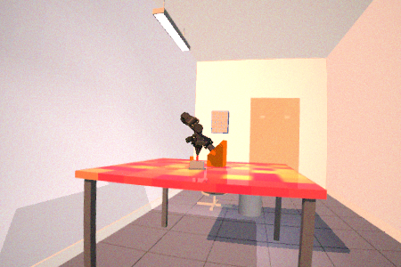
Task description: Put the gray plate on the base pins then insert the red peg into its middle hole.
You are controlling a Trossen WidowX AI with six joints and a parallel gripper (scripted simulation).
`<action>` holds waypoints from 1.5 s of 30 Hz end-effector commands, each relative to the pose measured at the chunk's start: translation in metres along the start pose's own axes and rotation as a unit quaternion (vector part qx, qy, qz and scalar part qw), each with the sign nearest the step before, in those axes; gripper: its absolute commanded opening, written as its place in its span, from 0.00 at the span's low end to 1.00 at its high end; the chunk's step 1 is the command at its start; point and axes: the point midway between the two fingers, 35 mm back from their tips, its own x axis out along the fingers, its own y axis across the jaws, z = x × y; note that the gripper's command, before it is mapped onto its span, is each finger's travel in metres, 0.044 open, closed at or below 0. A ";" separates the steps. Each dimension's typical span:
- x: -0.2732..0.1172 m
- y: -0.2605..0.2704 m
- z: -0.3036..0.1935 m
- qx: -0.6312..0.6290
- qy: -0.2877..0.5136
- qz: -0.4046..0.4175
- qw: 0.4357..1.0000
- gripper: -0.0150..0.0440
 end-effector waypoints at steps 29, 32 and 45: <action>0.001 -0.001 0.000 0.002 0.000 0.000 1.000 0.51; 0.001 -0.001 0.000 0.002 0.000 0.000 1.000 0.51; -0.006 -0.002 -0.002 -0.005 -0.001 -0.004 1.000 0.51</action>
